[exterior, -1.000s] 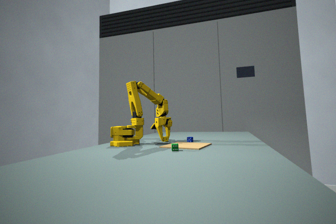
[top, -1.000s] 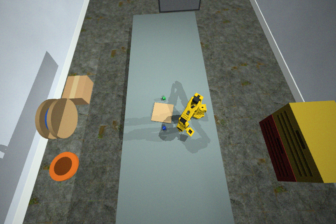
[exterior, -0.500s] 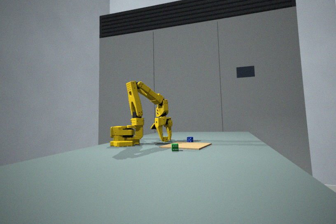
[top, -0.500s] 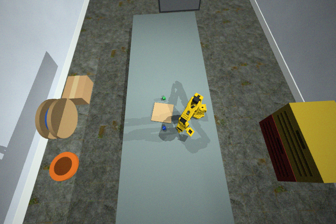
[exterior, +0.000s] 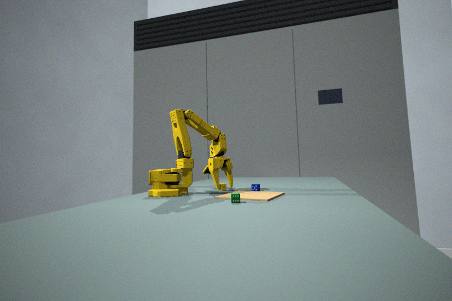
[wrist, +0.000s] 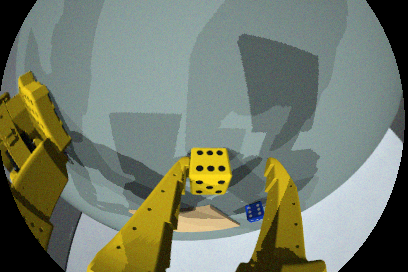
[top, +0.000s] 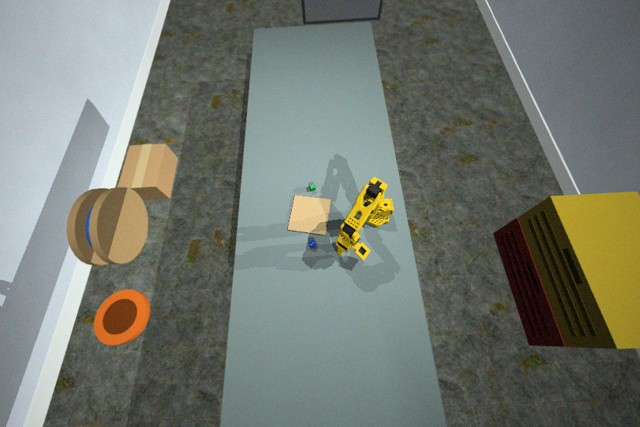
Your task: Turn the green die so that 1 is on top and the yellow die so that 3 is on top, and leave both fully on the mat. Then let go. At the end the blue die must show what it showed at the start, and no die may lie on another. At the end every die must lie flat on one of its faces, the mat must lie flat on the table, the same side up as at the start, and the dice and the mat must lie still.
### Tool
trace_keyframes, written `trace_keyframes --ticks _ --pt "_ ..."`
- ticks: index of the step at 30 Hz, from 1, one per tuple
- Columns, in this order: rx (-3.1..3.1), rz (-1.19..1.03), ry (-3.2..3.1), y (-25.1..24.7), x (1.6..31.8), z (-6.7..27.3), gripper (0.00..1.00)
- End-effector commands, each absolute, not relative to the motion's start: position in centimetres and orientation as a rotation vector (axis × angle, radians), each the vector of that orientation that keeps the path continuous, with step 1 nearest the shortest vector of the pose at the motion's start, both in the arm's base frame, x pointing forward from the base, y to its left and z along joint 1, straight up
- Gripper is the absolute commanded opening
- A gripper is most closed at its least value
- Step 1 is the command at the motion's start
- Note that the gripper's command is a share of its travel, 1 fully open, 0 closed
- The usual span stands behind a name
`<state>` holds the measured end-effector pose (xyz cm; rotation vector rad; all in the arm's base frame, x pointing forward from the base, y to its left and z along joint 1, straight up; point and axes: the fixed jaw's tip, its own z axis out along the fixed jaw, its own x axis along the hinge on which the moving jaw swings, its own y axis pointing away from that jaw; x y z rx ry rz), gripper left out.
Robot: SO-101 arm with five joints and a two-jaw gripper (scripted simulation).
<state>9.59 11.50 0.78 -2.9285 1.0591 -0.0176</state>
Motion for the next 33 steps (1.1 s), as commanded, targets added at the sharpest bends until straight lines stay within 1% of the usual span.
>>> trace_keyframes --ticks 1,7,24,33 --pt "-2.915 -0.023 1.052 11.8 9.6 0.9 0.29" --pt "-2.915 -0.023 1.052 11.9 9.7 1.6 0.29" --pt "-2.915 -0.023 1.052 11.7 9.5 6.3 0.29" --pt "-2.915 -0.023 1.052 11.6 9.5 6.9 0.29"
